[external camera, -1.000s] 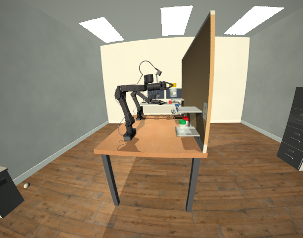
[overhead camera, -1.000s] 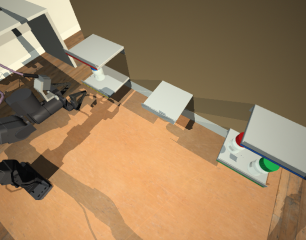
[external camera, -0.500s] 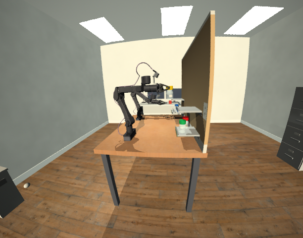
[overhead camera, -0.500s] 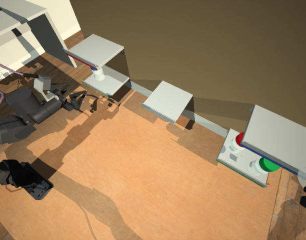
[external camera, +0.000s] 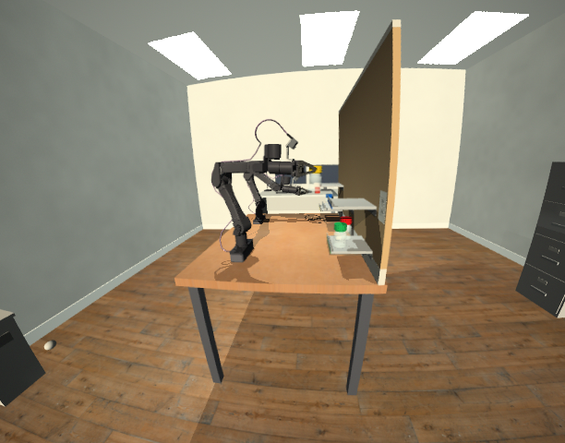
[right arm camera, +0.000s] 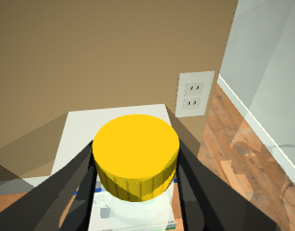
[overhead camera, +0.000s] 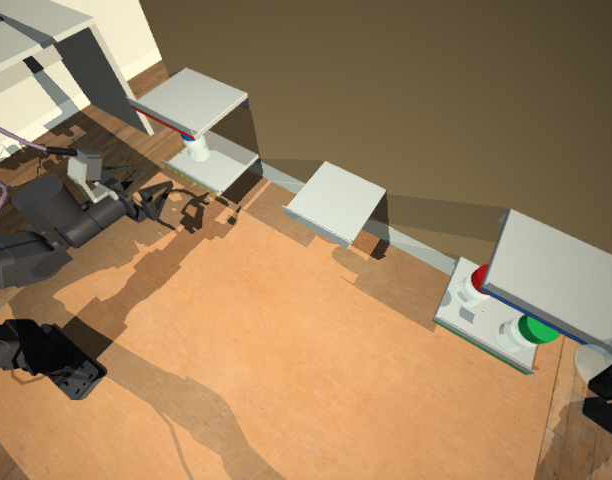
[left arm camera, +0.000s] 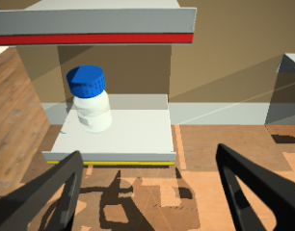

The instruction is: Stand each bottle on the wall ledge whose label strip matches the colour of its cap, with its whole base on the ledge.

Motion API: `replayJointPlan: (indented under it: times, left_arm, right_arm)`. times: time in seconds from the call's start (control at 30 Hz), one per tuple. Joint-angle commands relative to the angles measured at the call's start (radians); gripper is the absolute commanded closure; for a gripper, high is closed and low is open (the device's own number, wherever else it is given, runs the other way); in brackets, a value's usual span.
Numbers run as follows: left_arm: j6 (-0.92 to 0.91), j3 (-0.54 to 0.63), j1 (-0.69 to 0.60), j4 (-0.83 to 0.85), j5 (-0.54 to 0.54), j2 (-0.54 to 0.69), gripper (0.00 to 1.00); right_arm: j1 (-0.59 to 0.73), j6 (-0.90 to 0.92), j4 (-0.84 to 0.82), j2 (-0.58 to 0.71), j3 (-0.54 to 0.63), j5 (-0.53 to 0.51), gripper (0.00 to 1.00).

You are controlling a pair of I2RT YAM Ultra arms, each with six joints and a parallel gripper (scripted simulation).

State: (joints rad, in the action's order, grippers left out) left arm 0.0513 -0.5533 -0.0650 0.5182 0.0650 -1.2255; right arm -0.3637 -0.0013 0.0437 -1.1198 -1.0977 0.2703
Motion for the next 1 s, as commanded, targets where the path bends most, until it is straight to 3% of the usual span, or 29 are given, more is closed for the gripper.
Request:
replayJointPlan:
  times: [0.0, 0.17, 0.33, 0.6, 0.67, 0.73, 0.97]
  left_arm:
    - [0.003, -0.006, 0.005, 0.019, -0.011, 0.016, 0.0]
    - [0.01, -0.014, 0.003, -0.015, -0.02, 0.016, 0.0]
    - [0.008, -0.089, -0.051, -0.203, -0.022, 0.026, 0.0]
    - [0.001, -0.4, -0.271, -0.66, -0.033, 0.045, 0.0]
    - [0.001, -0.4, -0.271, -0.66, -0.033, 0.045, 0.0]
    - [0.004, -0.535, -0.329, -0.78, -0.024, 0.04, 0.0]
    - [0.003, -0.812, -0.488, -1.082, -0.032, 0.041, 0.0]
  right_arm:
    - [-0.003, 0.001, -0.037, 0.033, -0.011, 0.004, 0.5]
    - [0.009, 0.016, -0.061, 0.033, -0.021, -0.043, 0.5]
    - [0.117, 0.048, -0.112, -0.03, -0.042, -0.225, 0.5]
    - [0.499, 0.124, -0.241, -0.233, -0.124, -0.63, 0.5]
    - [0.499, 0.124, -0.241, -0.233, -0.124, -0.63, 0.5]
    - [0.625, 0.121, -0.261, -0.298, -0.148, -0.749, 0.5]
    - [0.964, 0.122, -0.321, -0.477, -0.186, -1.039, 0.5]
